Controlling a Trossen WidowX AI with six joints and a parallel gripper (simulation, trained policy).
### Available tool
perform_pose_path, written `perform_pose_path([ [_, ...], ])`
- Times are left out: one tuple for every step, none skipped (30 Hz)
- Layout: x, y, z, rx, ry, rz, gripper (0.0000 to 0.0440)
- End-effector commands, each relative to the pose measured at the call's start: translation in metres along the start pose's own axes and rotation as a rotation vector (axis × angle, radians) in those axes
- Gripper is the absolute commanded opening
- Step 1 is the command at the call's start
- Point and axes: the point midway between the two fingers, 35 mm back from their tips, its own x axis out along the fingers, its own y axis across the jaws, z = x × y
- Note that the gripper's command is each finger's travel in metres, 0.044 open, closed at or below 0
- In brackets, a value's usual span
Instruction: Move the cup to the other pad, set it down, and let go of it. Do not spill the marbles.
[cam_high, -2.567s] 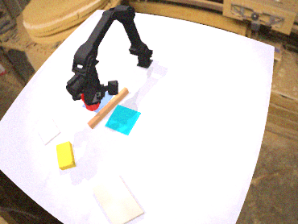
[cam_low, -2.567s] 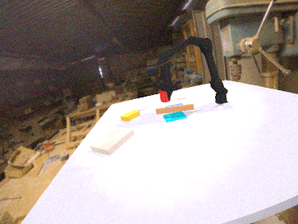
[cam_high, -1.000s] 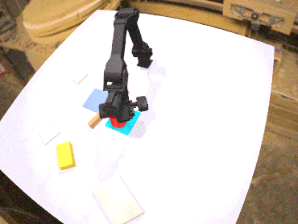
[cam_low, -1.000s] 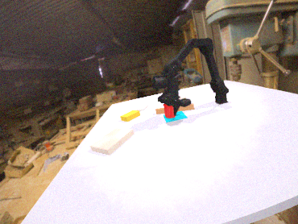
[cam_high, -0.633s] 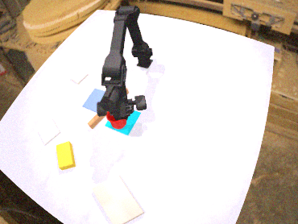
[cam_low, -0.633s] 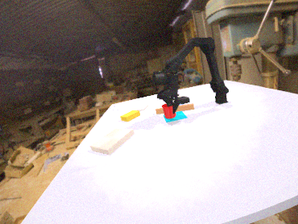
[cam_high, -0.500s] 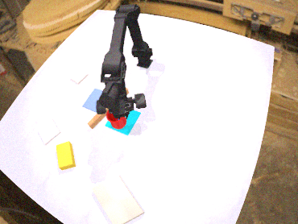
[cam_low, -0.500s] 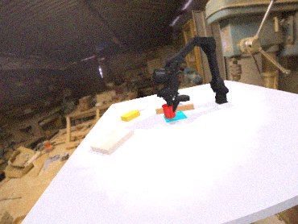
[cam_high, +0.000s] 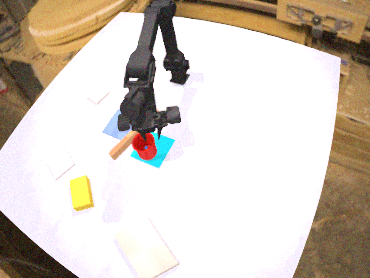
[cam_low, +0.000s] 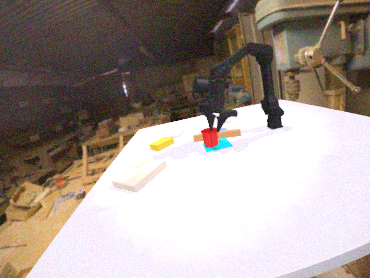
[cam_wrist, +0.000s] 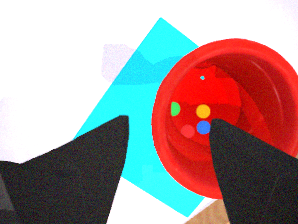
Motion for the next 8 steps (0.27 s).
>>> perform_pose_path([
  [-0.01,0.001,0.0,0.008,-0.026,0.0,0.0198],
  [-0.013,0.0,0.001,0.009,-0.034,-0.001,0.0203],
  [-0.015,0.0,0.001,0.01,-0.042,-0.003,0.0208],
  [-0.018,0.0,0.002,0.011,-0.05,-0.006,0.0212],
  [-0.021,-0.001,0.003,0.011,-0.059,-0.008,0.022],
  [-0.024,-0.001,0.004,0.012,-0.068,-0.011,0.0231],
  [-0.027,-0.002,0.005,0.012,-0.077,-0.015,0.0243],
  [-0.03,-0.003,0.006,0.012,-0.085,-0.019,0.0254],
])
